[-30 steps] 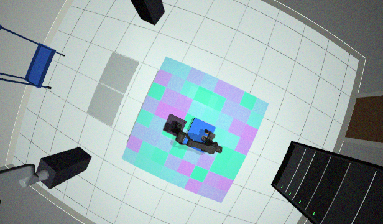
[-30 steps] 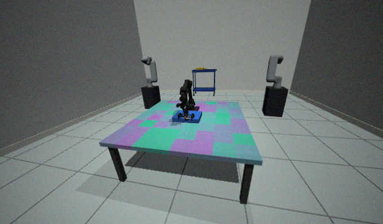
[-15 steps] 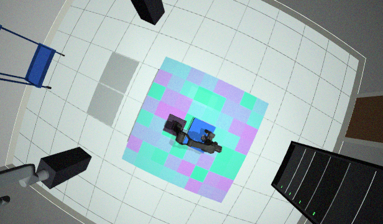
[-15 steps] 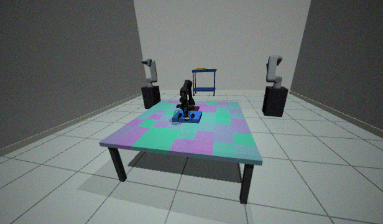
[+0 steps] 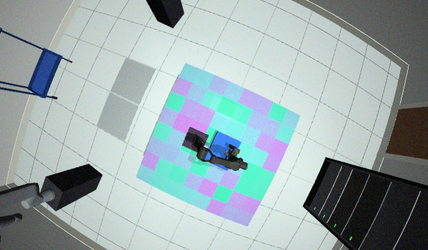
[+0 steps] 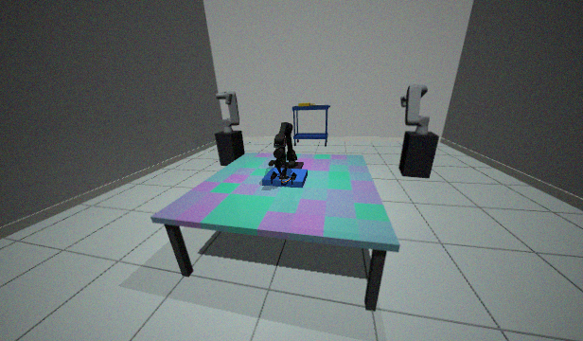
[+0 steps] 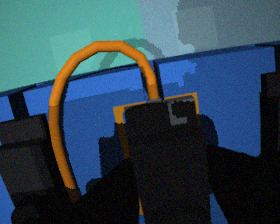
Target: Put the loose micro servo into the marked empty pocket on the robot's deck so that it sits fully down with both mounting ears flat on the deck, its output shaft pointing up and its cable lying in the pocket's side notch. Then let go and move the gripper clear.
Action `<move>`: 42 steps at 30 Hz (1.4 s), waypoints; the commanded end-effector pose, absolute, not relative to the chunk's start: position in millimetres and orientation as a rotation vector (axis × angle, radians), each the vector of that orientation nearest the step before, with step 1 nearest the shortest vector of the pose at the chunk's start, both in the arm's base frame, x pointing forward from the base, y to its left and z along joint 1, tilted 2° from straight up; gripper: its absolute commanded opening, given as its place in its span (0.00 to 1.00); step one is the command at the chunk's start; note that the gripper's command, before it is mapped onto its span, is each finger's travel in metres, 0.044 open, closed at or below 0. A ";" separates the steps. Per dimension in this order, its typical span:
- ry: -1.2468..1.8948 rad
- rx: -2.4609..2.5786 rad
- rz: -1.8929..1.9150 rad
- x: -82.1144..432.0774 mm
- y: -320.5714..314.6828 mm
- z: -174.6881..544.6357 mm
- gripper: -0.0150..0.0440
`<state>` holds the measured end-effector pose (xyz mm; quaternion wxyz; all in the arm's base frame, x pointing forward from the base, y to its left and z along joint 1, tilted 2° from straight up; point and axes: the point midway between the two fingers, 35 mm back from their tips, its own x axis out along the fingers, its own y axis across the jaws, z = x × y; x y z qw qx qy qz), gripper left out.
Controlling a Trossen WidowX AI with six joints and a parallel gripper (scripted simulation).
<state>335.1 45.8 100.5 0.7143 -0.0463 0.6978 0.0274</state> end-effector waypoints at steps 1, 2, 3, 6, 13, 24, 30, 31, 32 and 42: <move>1.546 -0.105 0.064 334.9 45.8 96.5 0.25; 1.546 -0.105 0.064 335.0 45.8 95.8 0.25; 1.546 -0.105 0.064 335.0 45.8 94.9 0.25; 1.546 -0.105 0.064 335.0 45.7 92.5 0.25; 1.546 -0.105 0.064 335.2 45.5 87.1 0.25; 1.546 -0.105 0.064 335.3 45.3 78.5 0.25; 1.546 -0.105 0.063 335.5 45.3 78.6 0.39; 1.546 -0.105 0.063 335.5 45.3 78.6 0.43; 1.546 -0.105 0.063 335.4 45.3 78.5 0.48; 1.546 -0.105 0.064 331.1 45.6 111.3 0.57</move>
